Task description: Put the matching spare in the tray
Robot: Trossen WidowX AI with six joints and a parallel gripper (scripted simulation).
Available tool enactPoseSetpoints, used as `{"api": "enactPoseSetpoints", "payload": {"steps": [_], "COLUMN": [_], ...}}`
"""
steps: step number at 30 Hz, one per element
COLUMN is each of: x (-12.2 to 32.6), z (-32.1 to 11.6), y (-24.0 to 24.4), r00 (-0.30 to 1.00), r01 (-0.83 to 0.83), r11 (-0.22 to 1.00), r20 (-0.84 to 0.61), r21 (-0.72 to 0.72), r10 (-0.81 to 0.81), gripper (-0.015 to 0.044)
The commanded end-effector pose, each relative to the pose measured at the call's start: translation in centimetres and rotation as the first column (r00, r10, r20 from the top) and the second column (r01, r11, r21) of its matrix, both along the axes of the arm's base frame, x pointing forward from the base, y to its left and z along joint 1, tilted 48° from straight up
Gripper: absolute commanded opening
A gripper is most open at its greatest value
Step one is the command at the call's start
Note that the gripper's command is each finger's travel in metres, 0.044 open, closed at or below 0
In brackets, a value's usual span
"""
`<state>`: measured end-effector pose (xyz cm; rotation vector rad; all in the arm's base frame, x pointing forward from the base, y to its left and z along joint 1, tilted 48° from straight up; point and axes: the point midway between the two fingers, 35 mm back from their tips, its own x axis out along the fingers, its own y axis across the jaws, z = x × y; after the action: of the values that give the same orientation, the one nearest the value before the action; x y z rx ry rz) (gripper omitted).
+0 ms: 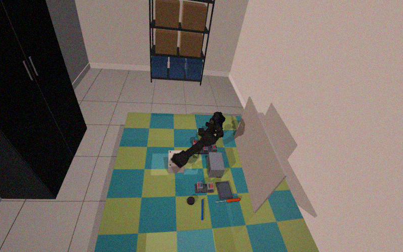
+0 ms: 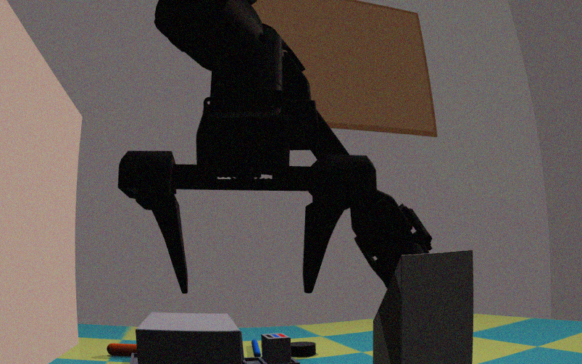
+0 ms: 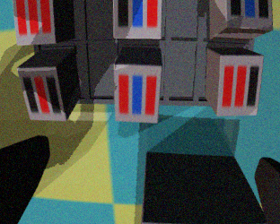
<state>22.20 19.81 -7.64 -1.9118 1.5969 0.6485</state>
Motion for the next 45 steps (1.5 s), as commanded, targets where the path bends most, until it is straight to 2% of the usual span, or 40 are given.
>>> {"api": "enactPoseSetpoints", "payload": {"steps": [1,2,7,8,45], "x": [-0.3,-0.3,-0.6,-0.7,0.4], "z": [-0.5,-0.5,-2.5,-3.0,-6.2], "y": [-0.4,-0.4,-2.3,-2.8,-6.3], "r00": [0.999,0.999,0.999,0.999,0.999], "r01": [-0.024,-0.024,-0.024,-0.024,-0.025], "r11": [1.0,1.0,1.0,1.0,1.0], "r20": [-0.041,-0.041,-0.041,-0.041,-0.04], "r21": [-0.007,-0.007,-0.007,-0.007,-0.008], "r10": [0.024,0.024,0.024,0.024,0.025], "gripper": [0.044,0.044,0.0309,0.03,0.03]}}
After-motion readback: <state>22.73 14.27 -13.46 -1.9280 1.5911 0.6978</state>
